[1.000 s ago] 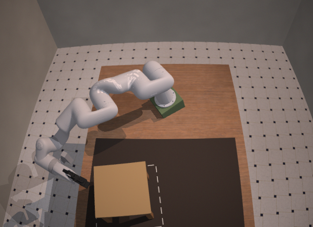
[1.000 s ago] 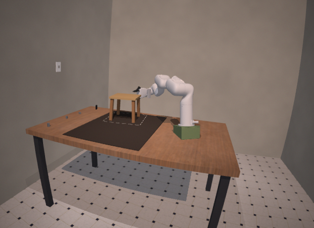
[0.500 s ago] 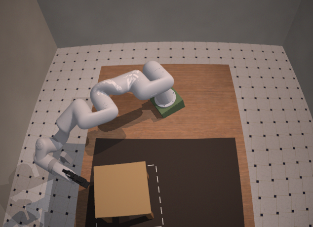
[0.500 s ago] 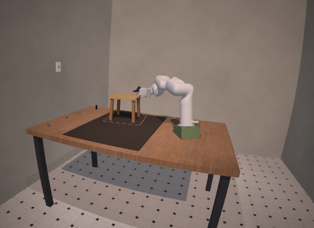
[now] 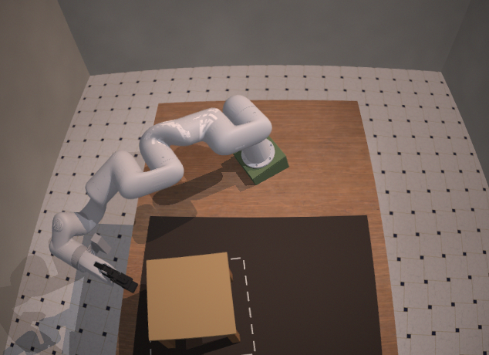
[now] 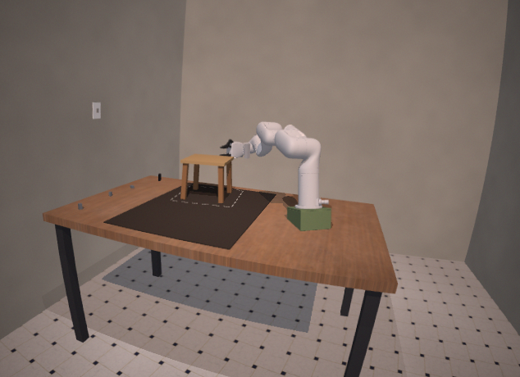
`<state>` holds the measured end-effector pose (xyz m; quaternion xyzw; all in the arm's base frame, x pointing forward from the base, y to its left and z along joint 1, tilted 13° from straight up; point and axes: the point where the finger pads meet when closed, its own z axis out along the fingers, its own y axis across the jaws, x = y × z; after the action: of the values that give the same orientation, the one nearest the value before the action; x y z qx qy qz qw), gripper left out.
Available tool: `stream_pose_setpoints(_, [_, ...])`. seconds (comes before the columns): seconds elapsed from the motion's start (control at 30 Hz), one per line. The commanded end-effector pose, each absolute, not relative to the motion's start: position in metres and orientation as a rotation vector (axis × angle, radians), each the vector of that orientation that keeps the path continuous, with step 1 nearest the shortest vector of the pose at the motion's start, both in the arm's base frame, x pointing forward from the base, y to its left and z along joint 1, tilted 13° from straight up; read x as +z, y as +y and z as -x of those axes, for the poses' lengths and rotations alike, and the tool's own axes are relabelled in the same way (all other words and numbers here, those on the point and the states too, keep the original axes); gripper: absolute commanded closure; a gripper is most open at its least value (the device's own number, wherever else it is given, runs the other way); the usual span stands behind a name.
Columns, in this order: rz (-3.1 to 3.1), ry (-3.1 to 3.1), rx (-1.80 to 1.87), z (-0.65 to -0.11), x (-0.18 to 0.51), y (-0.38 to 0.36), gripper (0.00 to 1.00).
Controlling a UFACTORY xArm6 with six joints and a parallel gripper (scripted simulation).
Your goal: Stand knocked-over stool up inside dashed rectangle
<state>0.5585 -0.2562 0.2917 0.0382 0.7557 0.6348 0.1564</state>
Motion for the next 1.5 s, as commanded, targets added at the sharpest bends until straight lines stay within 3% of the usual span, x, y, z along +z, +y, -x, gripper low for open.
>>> stream_pose_setpoints(0.0, [-0.107,2.163,1.810,-0.555,0.316,-0.252,0.55])
stream_pose_setpoints(0.87, [-0.107,2.163,1.810,-0.549,0.358,-0.245,0.55])
stream_pose_setpoints(1.47, [-0.107,2.163,1.810,-0.540,0.425,-0.233,0.55])
